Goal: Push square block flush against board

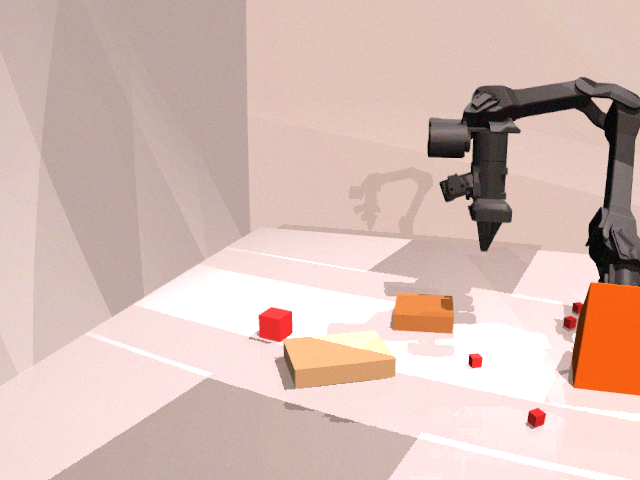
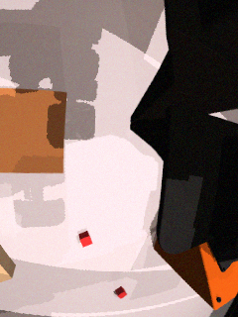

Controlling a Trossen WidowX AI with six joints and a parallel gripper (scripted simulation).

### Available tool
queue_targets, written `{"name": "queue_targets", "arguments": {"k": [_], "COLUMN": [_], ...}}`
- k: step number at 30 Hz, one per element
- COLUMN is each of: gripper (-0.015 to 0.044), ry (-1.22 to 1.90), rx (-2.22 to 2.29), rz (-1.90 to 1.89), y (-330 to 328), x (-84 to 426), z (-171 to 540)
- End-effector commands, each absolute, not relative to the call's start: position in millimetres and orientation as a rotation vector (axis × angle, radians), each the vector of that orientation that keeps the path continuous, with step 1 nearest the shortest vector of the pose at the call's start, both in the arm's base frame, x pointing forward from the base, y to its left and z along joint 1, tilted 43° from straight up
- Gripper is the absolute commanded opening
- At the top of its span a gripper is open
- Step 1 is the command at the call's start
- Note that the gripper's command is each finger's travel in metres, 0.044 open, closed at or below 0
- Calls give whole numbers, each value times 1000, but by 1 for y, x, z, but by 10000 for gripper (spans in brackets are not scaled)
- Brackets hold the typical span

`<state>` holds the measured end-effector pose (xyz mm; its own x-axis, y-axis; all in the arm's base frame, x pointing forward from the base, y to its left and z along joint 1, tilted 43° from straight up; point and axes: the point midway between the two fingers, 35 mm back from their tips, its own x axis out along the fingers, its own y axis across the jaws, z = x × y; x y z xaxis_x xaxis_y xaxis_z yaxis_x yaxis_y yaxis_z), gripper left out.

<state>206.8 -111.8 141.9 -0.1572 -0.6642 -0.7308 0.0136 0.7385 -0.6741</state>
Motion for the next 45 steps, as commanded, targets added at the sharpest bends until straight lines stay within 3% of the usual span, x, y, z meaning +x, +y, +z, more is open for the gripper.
{"name": "queue_targets", "arguments": {"k": [1, 45], "gripper": [0, 0], "ry": [1633, 797], "rx": [-527, 535], "rz": [-649, -1558], "y": [-112, -221], "x": [207, 318], "z": [142, 133]}}
